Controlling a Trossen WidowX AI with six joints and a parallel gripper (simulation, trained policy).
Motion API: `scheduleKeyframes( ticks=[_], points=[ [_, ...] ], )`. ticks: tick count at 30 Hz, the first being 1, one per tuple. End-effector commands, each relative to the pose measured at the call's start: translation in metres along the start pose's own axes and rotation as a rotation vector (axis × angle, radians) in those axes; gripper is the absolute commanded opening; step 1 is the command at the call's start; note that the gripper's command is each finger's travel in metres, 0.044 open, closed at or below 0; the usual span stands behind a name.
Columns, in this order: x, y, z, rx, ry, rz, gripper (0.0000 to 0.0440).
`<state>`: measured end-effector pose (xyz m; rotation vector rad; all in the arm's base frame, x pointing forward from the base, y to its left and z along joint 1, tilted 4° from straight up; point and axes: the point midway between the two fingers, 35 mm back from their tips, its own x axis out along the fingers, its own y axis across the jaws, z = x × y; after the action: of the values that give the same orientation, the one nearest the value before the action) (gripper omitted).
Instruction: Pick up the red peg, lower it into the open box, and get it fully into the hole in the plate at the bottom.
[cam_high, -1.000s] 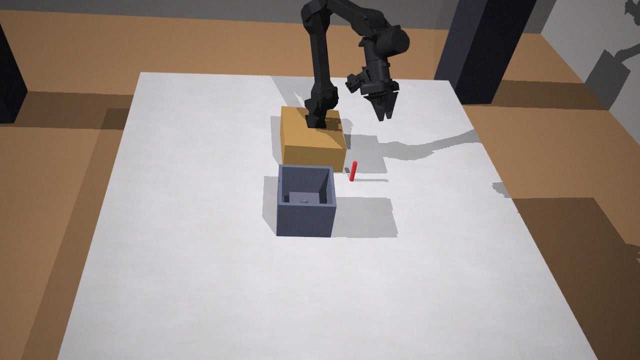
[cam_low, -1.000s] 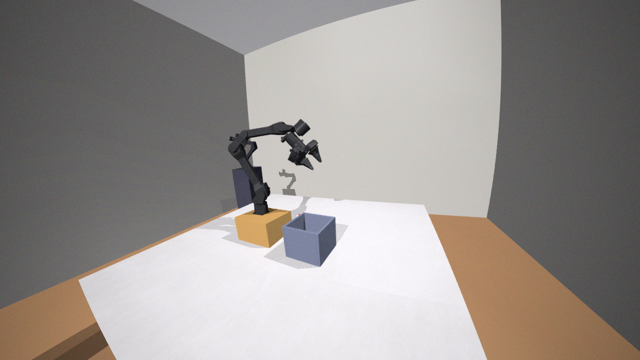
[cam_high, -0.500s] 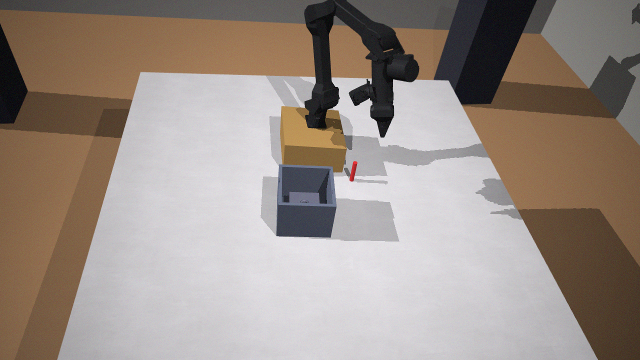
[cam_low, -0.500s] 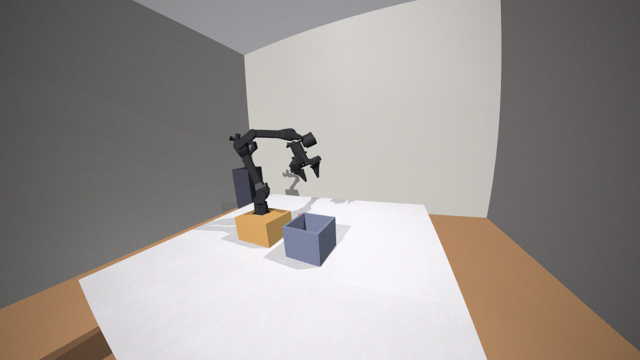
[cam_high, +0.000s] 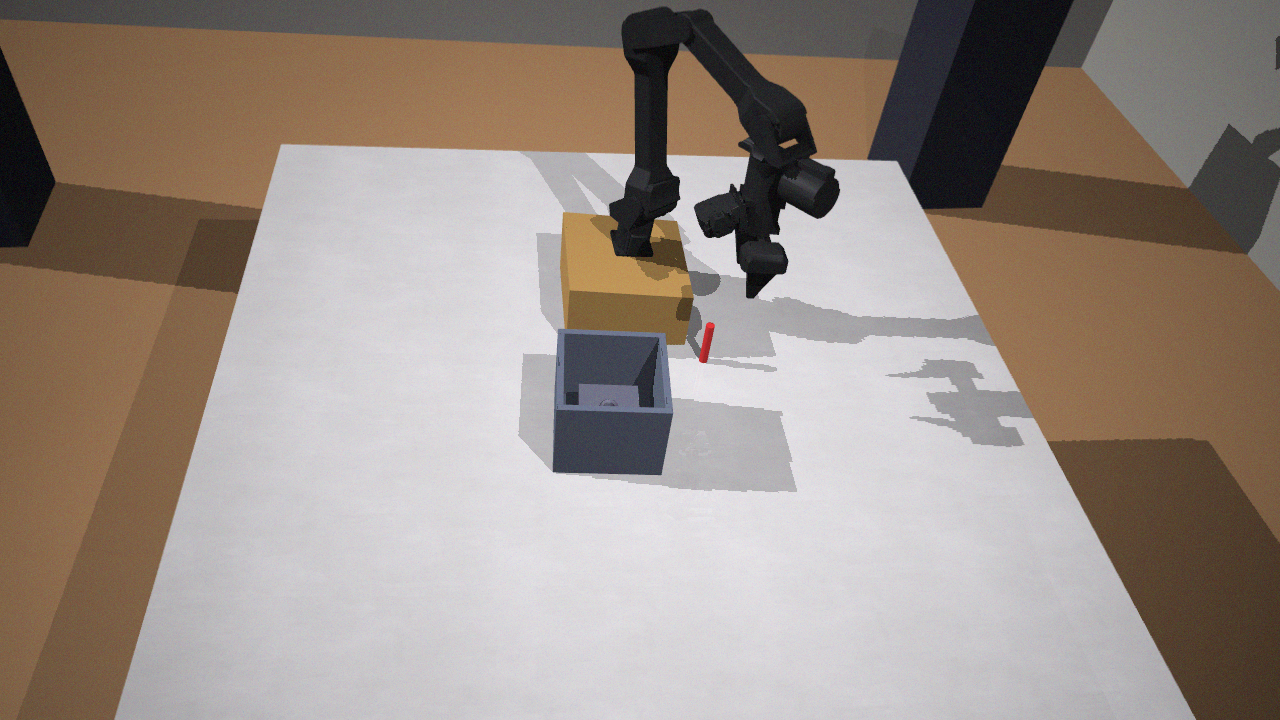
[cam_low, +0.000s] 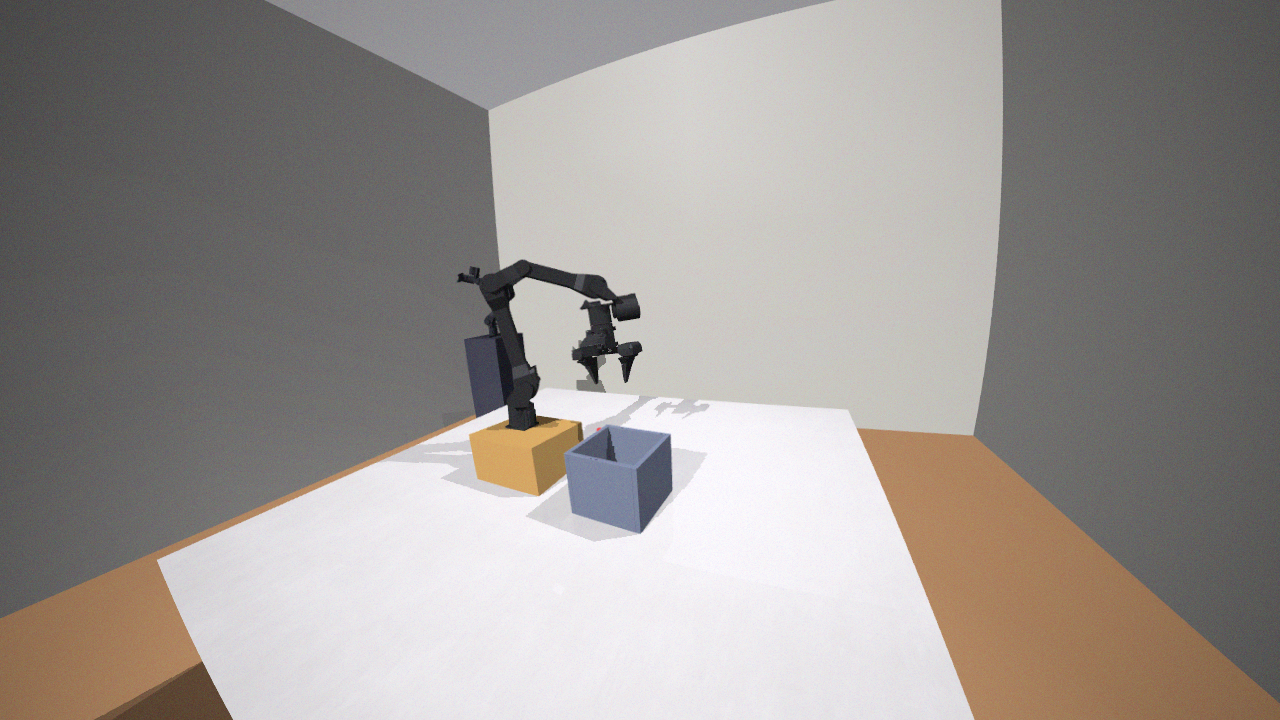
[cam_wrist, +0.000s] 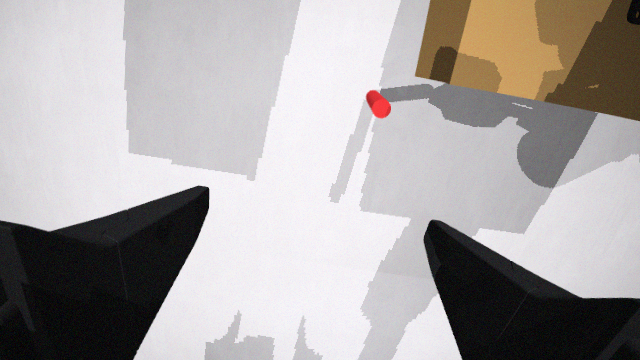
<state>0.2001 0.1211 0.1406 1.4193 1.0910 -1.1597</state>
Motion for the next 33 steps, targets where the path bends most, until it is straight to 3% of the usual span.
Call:
scheduleKeyframes(
  ticks=[1,16,33],
  points=[
    [0.018,-0.011,0.004,-0.060,-0.046,-0.069,0.0440],
    [0.062,-0.033,0.017,-0.233,-0.145,-0.198,0.0440],
    [0.110,-0.043,0.030,-0.351,-0.210,-0.238,0.0422]
  ],
)
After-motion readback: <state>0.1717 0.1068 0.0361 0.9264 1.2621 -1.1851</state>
